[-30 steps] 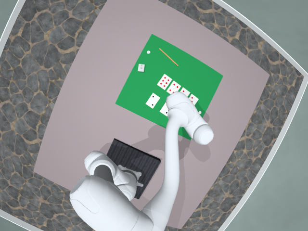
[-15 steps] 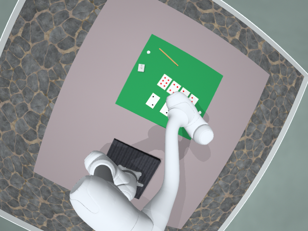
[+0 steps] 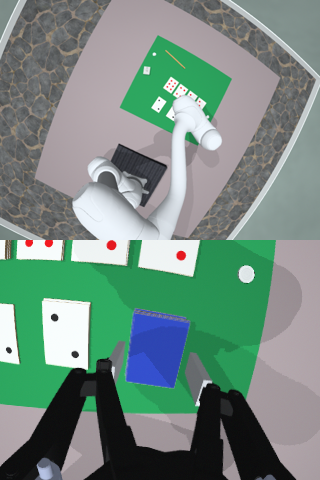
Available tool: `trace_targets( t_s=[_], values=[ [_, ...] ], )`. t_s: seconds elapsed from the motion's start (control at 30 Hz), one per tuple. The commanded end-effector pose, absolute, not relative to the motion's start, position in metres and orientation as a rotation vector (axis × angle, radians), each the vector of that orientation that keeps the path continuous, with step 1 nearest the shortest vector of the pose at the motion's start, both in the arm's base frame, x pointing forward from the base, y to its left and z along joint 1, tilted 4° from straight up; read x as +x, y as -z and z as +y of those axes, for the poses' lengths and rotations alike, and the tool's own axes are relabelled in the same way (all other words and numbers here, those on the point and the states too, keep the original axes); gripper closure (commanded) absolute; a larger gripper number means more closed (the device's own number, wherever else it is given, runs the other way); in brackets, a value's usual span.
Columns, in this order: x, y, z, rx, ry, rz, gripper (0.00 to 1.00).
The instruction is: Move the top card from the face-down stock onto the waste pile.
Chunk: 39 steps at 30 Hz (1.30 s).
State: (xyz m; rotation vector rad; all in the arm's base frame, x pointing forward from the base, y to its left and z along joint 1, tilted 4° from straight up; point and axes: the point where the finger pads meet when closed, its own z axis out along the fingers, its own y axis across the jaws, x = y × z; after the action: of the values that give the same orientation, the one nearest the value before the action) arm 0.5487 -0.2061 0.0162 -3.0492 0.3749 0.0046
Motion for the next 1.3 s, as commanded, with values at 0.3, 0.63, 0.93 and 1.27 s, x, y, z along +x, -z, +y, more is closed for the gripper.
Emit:
trace_targets(
  t_s=[0.3, 0.63, 0.93, 1.27],
  values=[
    [0.5488, -0.012, -0.2058, -3.049, -0.004, 0.375, 0.5],
    [0.5488, -0.0079, -0.2055, -3.049, -0.004, 0.375, 0.5],
    [0.5488, -0.007, -0.2054, -3.049, -0.004, 0.375, 0.5],
    [0.5488, -0.0069, -0.2054, -3.049, -0.004, 0.375, 0.5]
  ],
)
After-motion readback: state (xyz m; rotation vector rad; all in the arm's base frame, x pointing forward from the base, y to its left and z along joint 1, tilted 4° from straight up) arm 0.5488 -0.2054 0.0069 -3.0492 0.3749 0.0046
